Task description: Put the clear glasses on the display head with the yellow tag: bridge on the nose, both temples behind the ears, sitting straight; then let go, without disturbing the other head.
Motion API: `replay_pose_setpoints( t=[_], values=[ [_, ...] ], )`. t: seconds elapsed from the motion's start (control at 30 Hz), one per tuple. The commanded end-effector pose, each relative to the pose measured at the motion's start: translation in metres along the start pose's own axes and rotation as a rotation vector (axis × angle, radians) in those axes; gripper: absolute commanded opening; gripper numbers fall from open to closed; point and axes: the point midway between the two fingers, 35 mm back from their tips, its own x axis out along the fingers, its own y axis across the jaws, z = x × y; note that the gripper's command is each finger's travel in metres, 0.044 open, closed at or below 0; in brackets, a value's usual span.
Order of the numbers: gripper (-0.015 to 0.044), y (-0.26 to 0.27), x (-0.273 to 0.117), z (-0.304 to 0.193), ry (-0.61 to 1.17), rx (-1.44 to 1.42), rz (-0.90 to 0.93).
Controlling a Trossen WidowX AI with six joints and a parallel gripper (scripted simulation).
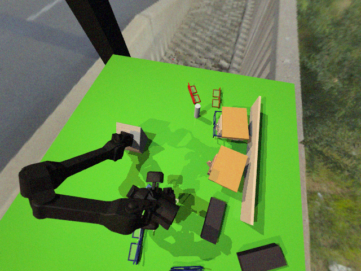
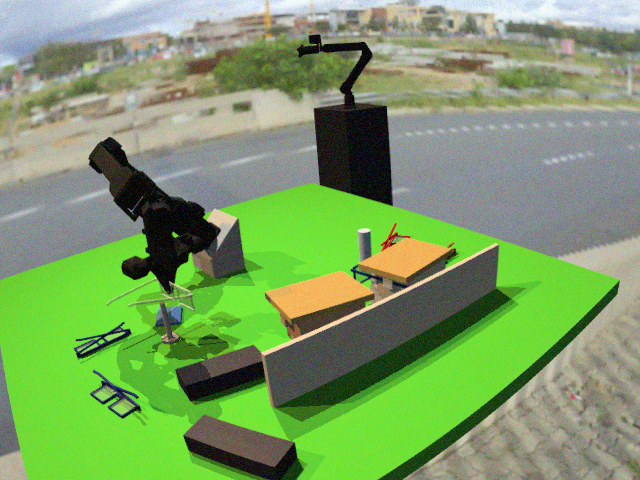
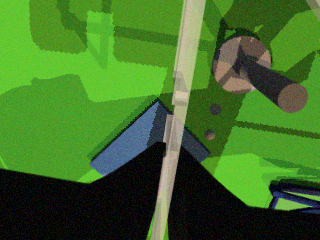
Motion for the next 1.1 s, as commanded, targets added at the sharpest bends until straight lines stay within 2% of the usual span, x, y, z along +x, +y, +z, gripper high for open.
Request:
replay_pose_setpoints(
  t=[0.0, 1.07],
  values=[
    [0.0000, 0.001, 0.017, -0.002, -0.001, -0.006, 0.001],
    [0.0000, 0.013, 0.020, -0.016, -0.001, -0.007, 0.001]
  ],
)
